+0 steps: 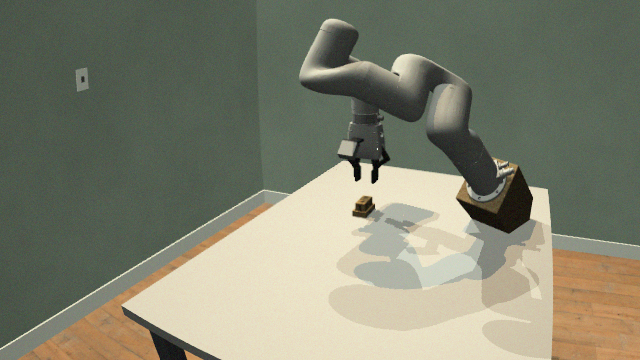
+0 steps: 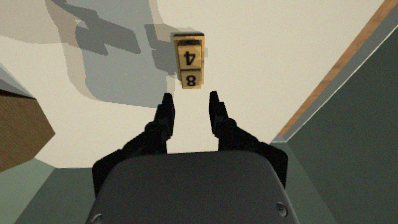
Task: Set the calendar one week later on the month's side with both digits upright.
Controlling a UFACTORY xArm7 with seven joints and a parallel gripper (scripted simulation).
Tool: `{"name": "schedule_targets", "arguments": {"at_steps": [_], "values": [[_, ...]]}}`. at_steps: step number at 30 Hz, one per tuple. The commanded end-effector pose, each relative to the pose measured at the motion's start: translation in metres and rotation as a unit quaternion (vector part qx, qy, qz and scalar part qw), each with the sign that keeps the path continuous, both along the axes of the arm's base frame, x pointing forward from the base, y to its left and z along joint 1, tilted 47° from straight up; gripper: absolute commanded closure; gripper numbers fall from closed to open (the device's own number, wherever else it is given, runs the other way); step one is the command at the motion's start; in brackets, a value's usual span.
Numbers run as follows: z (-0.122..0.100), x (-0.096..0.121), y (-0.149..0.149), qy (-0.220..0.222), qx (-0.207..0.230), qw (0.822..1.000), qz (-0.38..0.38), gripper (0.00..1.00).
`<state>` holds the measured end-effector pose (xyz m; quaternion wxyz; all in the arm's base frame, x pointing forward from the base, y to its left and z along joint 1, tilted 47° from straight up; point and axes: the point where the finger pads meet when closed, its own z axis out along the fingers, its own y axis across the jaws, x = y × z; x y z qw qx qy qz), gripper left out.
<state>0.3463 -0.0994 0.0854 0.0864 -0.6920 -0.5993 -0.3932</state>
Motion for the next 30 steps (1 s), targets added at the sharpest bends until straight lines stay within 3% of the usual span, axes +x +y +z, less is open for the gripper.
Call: {"name": "schedule_targets", "arguments": {"at_steps": [1,30], "values": [[-0.003,0.002,0.002,-0.001,-0.001,1.000,-0.001,0.53],[-0.027,0.017,0.022,-0.001,-0.001,1.000,-0.001,0.53]]}}
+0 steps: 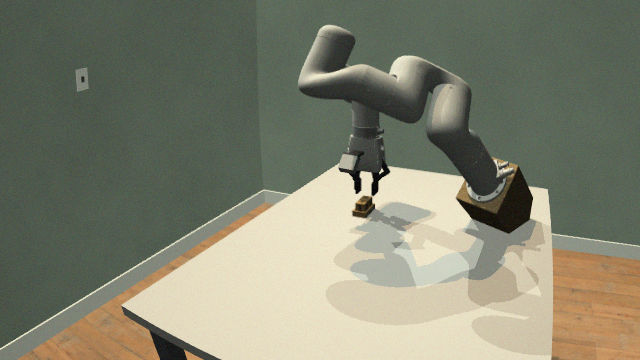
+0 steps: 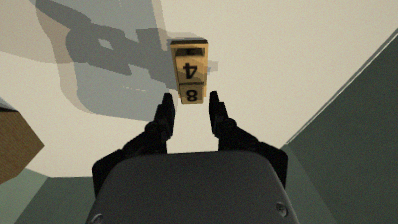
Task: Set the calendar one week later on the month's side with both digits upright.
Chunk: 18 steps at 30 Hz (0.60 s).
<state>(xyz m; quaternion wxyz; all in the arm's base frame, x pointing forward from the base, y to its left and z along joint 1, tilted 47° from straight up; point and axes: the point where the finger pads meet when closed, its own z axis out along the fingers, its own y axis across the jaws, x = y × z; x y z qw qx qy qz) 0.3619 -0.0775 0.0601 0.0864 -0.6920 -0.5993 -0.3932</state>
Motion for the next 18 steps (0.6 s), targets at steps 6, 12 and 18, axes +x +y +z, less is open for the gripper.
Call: {"name": "schedule_targets", "arguments": {"at_steps": [6,12,18], "values": [[-0.0035,0.0026,0.0019,-0.001,-0.001,1.000,-0.001,0.53],[-0.0039,0.0028,0.0022,-0.001,-0.001,1.000,-0.001,0.53],[-0.0040,0.0029,0.0023,-0.001,-0.001,1.000,-0.001,0.53]]}}
